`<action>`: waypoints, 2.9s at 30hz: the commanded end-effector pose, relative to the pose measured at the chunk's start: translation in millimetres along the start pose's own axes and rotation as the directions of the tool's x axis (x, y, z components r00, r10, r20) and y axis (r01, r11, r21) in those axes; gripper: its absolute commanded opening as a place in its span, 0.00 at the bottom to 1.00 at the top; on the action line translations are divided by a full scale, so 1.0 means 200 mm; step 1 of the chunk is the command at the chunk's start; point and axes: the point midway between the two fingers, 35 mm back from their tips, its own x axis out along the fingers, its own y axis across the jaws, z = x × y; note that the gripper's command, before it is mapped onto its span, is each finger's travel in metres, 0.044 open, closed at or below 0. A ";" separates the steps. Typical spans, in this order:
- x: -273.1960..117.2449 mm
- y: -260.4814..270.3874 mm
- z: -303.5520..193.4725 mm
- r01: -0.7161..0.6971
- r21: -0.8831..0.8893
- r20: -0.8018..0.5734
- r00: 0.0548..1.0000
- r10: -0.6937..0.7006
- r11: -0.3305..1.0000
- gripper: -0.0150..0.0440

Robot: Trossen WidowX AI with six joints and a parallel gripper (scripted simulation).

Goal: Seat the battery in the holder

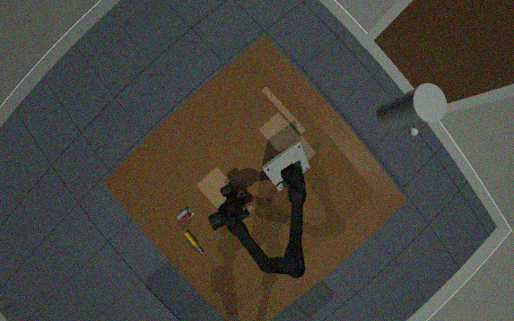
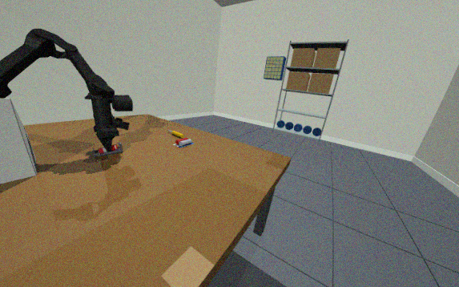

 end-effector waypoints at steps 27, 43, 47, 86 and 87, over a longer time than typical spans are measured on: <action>0.01 0.01 0.03 0.003 -0.001 -0.094 0.996 -0.003 1.000 0.39; 0.00 0.02 0.07 0.003 -0.003 -0.098 0.995 -0.003 1.000 0.39; 0.00 0.02 0.07 0.003 -0.003 -0.101 0.995 -0.003 1.000 0.39; -0.44 -0.05 0.05 0.006 0.000 -0.102 0.995 -0.006 1.000 1.00; -0.44 -0.05 0.05 0.006 0.000 -0.102 0.995 -0.006 1.000 1.00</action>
